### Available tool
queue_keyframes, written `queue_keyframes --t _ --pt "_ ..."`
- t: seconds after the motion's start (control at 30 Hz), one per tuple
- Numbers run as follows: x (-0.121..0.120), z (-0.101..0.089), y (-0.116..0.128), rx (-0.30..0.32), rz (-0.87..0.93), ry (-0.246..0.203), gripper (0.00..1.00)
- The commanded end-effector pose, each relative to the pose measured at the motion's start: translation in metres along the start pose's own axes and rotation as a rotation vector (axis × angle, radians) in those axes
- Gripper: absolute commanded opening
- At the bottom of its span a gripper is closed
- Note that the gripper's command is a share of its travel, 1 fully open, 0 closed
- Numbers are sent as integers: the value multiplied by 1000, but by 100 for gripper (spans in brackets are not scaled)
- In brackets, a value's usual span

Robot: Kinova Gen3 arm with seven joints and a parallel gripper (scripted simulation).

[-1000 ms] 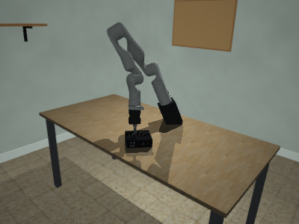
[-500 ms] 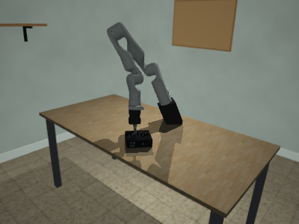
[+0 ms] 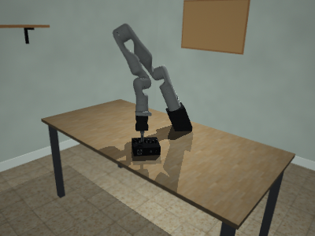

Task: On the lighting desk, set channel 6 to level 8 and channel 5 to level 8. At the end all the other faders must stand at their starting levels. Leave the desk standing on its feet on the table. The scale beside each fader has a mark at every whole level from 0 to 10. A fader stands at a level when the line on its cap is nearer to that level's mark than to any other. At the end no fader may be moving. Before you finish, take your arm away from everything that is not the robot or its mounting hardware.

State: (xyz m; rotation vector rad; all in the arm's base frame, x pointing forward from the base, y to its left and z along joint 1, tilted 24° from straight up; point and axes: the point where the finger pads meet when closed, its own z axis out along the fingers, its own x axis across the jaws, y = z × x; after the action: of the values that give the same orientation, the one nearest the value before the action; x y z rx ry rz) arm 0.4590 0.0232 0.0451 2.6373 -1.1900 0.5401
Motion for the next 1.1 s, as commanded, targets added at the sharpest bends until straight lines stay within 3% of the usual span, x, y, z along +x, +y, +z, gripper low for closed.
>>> queue_keyframes --t 0.0,1.07 --pt "-1 0 -3 8 1 1 0" --pt "-1 0 -6 8 1 1 0"
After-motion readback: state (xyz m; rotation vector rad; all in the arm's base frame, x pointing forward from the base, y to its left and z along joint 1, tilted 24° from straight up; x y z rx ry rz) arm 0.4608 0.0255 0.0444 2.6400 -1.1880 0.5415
